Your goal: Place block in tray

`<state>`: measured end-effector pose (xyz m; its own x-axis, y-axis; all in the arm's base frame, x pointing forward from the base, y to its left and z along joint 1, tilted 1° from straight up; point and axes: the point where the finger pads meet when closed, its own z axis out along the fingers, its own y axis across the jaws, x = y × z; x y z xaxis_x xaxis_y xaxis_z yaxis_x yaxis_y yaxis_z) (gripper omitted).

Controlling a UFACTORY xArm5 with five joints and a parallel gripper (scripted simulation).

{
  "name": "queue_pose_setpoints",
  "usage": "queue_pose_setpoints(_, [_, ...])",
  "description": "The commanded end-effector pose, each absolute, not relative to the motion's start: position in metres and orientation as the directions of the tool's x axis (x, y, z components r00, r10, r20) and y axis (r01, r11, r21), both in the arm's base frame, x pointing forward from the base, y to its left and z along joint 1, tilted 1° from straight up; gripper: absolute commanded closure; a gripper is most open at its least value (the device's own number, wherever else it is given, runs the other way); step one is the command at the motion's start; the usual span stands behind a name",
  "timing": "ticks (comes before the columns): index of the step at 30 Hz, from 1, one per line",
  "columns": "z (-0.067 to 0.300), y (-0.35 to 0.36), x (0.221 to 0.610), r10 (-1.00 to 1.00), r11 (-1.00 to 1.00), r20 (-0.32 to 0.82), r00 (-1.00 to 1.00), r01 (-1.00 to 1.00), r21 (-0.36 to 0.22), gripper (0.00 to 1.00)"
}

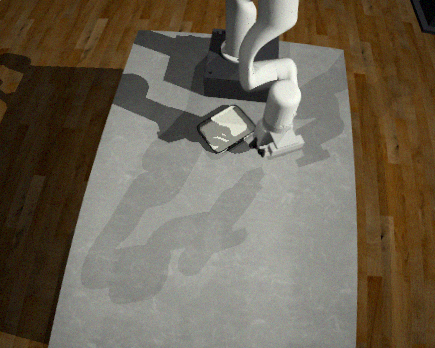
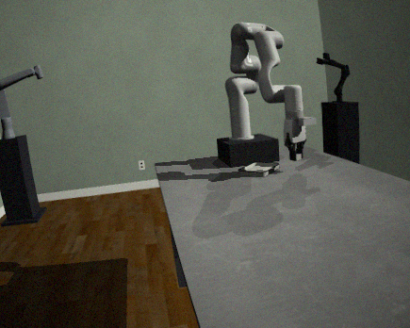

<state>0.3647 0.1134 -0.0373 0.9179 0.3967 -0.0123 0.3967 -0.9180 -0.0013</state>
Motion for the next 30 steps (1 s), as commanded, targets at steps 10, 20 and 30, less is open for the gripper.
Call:
queue_pose_setpoints(10, [-0.036,0.038,0.312,0.397,-0.918,-0.009,0.918,0.397,-0.003,1.00])
queue_pose_setpoints(20, [-0.035,-0.021,0.271,0.397,-0.918,-0.008,0.918,0.397,-0.004,1.00])
queue_pose_setpoints(30, [-0.035,-0.021,0.271,0.397,-0.918,-0.008,0.918,0.397,-0.004,1.00])
